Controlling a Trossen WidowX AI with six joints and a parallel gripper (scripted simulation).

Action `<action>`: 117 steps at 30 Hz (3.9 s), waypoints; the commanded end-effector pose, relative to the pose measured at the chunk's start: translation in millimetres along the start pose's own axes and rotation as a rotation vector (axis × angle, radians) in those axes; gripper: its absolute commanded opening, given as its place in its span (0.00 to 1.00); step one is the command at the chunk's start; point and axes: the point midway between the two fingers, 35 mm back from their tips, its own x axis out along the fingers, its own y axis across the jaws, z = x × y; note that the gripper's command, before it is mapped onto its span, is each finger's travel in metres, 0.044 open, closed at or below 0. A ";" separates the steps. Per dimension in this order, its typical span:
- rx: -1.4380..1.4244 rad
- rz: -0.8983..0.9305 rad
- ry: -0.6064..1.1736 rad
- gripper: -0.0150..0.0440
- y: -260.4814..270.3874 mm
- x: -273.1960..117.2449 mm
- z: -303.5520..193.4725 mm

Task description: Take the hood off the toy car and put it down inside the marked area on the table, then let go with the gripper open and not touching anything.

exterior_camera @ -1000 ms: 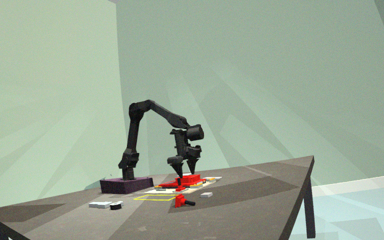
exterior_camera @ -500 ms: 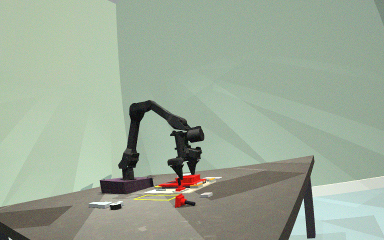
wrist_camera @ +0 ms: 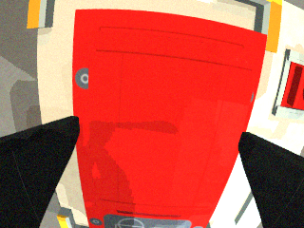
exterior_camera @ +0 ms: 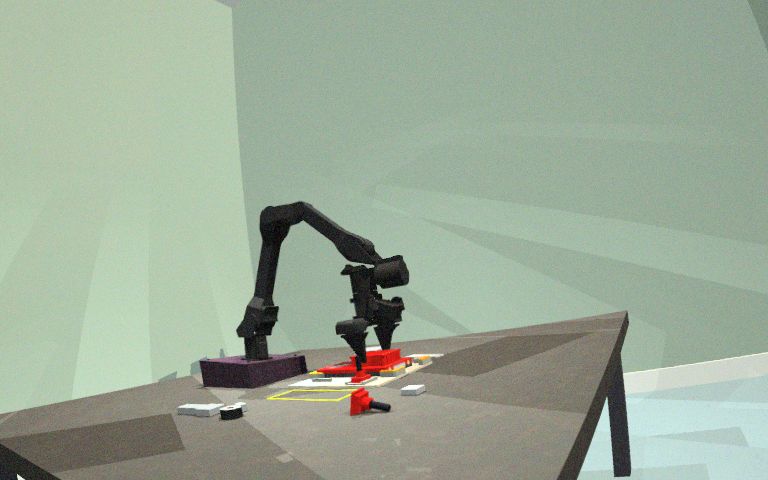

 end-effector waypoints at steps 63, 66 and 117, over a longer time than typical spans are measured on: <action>0.001 0.000 0.001 0.25 0.2 -31.5 0.3; 0.001 0.000 0.001 0.25 0.4 -41.6 0.7; 0.000 -0.018 0.005 0.25 -176.5 -72.6 -12.3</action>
